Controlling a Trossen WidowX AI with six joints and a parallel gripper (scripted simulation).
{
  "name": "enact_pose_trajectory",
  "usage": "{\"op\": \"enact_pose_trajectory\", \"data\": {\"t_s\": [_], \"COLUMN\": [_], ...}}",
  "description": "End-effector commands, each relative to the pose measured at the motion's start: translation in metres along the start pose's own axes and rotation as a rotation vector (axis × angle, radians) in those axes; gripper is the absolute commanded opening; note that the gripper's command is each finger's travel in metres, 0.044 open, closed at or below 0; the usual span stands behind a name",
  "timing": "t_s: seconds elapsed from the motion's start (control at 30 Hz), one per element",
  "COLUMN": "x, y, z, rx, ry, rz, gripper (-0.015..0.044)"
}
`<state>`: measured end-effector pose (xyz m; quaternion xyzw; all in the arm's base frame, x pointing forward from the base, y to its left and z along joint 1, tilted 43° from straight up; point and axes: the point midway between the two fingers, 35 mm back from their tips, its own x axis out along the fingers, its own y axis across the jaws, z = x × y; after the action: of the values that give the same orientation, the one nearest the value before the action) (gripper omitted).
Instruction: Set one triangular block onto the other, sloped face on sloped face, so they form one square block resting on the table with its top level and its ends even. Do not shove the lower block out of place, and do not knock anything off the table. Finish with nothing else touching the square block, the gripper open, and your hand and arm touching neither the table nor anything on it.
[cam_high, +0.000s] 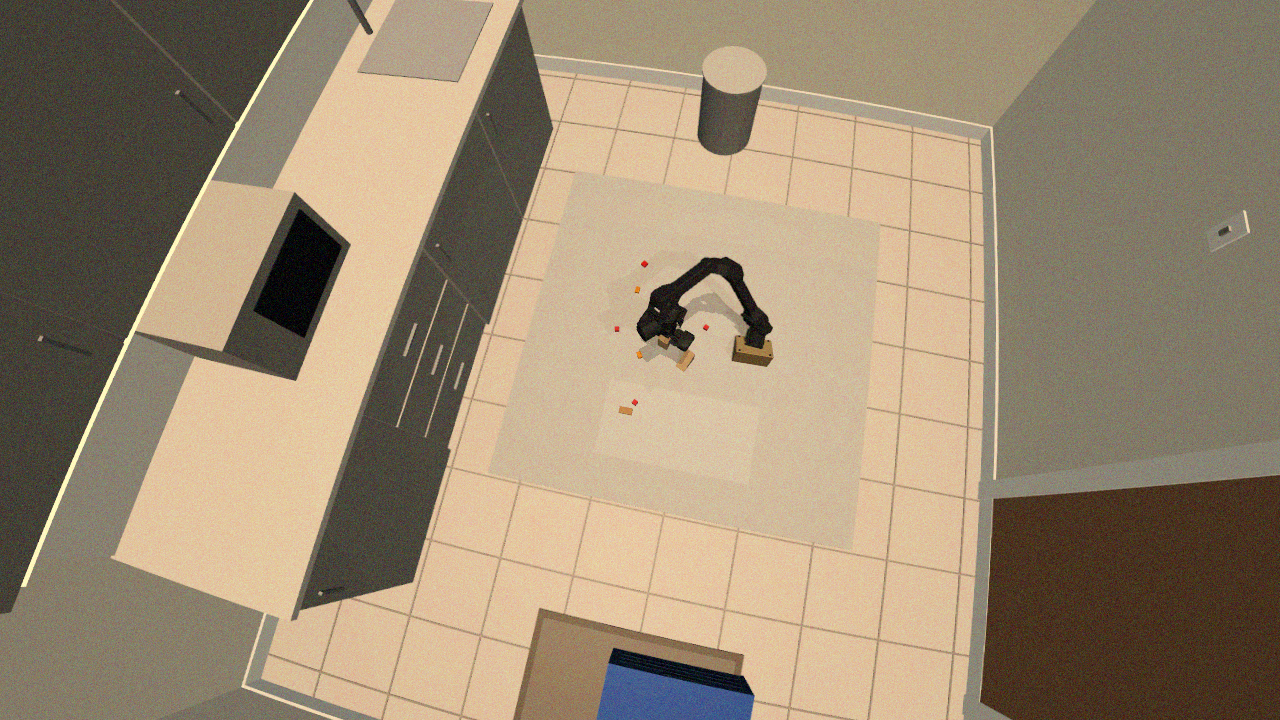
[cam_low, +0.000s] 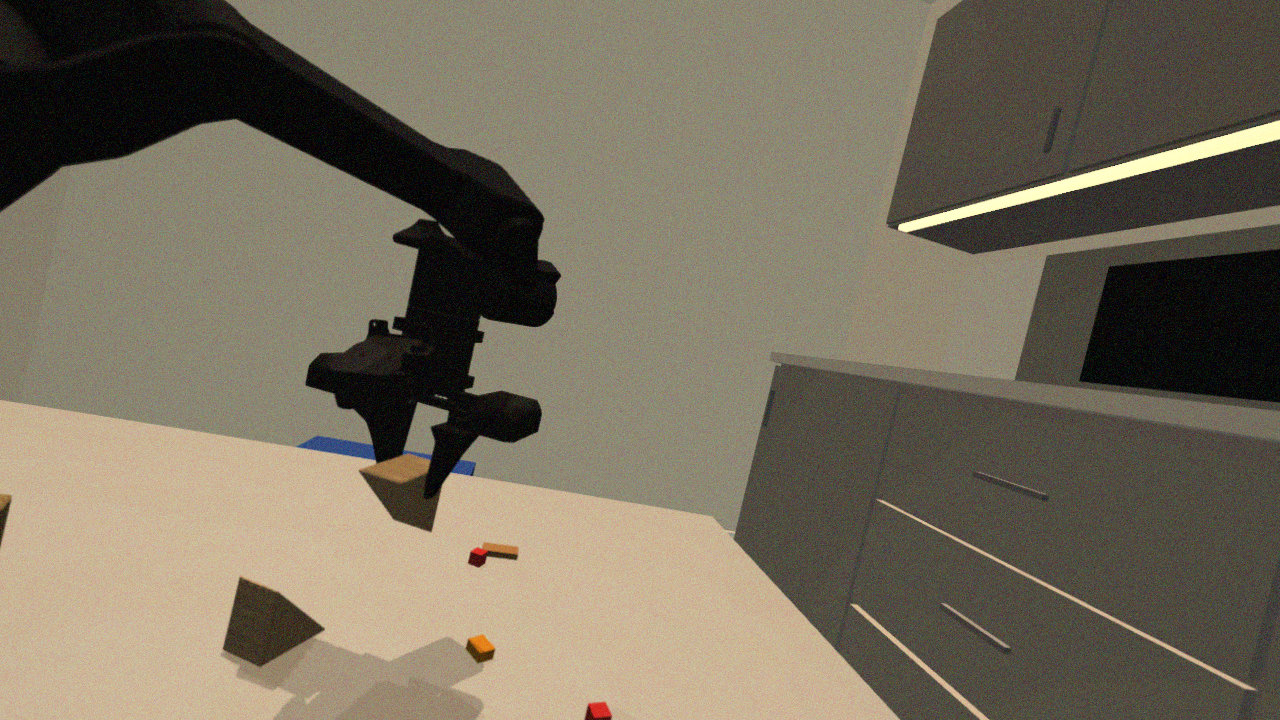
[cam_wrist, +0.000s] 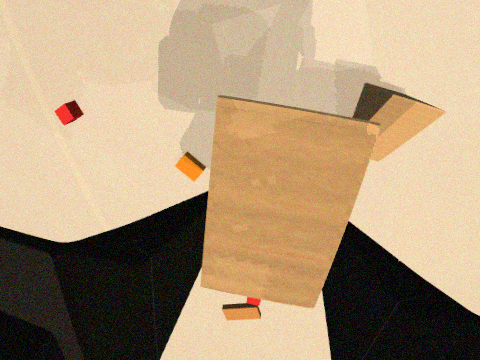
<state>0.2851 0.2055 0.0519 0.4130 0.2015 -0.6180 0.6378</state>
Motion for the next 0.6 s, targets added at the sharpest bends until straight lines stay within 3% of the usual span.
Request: {"op": "enact_pose_trajectory", "data": {"t_s": [0.0, 0.57], "x": [-0.004, -0.006], "y": [-0.017, -0.082], "z": [-0.017, -0.062], "rx": [0.017, 0.073], "ry": [-0.002, -0.037], "rz": [-0.001, 0.010], "gripper": [0.0000, 0.0000]}}
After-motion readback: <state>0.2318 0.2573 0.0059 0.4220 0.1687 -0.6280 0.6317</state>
